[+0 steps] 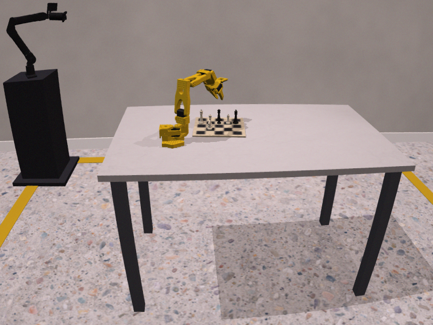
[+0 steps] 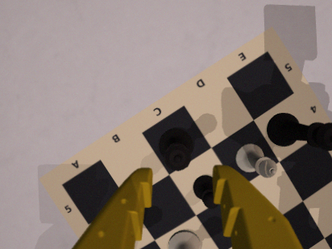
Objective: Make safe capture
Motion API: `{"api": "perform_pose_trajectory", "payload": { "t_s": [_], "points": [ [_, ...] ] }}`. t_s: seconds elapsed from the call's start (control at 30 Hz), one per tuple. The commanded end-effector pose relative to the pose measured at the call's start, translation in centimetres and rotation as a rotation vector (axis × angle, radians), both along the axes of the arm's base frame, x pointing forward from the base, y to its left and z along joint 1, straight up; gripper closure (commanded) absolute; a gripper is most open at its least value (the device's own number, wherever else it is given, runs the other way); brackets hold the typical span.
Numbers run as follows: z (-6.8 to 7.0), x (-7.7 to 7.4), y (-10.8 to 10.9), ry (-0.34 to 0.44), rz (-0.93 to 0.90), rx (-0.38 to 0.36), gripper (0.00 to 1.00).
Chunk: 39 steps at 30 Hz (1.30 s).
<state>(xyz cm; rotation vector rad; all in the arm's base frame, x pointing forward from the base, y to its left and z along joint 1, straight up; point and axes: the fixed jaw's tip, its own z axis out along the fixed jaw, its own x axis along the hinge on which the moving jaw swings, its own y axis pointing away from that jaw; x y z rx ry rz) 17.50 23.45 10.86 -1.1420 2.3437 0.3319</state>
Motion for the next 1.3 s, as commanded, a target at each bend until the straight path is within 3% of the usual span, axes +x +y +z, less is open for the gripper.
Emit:
{"api": "perform_pose_trajectory", "payload": {
  "t_s": [0.0,0.7,1.27],
  "points": [
    [-0.5,-0.3,0.0,0.014,0.001,-0.009,0.88],
    [-1.2,-0.4,-0.1,0.014,0.001,-0.009,0.88],
    [-4.4,-0.4,-0.1,0.014,0.001,-0.010,0.88]
  ]
}}
